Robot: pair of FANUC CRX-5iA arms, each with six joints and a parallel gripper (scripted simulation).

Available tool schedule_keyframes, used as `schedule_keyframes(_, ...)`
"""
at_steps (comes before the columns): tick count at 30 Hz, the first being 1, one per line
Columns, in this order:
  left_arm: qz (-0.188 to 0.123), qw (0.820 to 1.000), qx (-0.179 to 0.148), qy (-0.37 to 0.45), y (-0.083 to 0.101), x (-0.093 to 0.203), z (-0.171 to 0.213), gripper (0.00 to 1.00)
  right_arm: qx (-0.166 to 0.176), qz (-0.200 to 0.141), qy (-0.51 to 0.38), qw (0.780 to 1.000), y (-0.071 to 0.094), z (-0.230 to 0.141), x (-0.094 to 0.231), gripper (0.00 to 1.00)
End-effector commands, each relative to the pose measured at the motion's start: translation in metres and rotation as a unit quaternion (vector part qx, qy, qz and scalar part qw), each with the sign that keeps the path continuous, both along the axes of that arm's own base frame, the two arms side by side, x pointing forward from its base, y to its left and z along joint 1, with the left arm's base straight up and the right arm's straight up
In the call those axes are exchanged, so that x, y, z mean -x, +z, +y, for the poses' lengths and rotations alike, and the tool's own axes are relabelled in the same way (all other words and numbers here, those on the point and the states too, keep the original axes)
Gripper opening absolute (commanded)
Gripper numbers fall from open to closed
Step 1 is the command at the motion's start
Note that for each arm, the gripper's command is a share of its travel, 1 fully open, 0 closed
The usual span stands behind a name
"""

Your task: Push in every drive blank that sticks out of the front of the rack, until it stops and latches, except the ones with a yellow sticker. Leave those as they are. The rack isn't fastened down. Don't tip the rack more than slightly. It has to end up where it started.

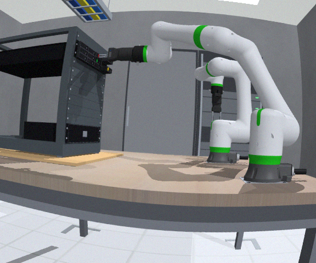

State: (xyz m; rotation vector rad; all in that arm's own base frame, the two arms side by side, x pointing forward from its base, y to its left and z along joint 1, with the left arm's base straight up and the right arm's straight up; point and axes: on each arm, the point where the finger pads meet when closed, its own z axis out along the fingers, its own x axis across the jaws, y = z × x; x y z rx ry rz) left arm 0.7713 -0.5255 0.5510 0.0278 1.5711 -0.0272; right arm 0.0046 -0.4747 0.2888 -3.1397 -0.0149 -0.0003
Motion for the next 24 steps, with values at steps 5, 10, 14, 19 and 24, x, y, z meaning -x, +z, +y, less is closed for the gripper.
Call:
schedule_keyframes(5, -0.001, 1.0, 0.001, 0.0, 0.0024, 0.0003, 0.0005, 0.0, 0.001, 0.0, 0.0, 1.0, 0.0008, -0.0002, 0.0001, 1.0)
schedule_keyframes(10, -0.001, 1.0, 0.001, 0.0, 0.0024, -0.002, 0.0006, 0.0, 0.001, 0.0, 0.0, 1.0, 0.0008, -0.0002, 0.0001, 1.0)
schedule_keyframes(14, -0.001, 1.0, 0.001, 0.0, 0.0024, -0.0027, 0.0006, 0.0, 0.001, 0.0, 0.0, 1.0, 0.0008, -0.0002, 0.0001, 1.0)
schedule_keyframes(19, -0.001, 1.0, 0.001, 0.0, 0.0024, -0.0027, 0.0006, 0.0, 0.001, 0.0, 0.0, 1.0, 0.0008, -0.0002, 0.0001, 1.0)
schedule_keyframes(24, -0.001, 1.0, 0.001, 0.0, 0.0024, -0.0029, 0.0005, 0.0, 0.001, 0.0, 0.0, 1.0, 0.0008, -0.0002, 0.0001, 1.0)
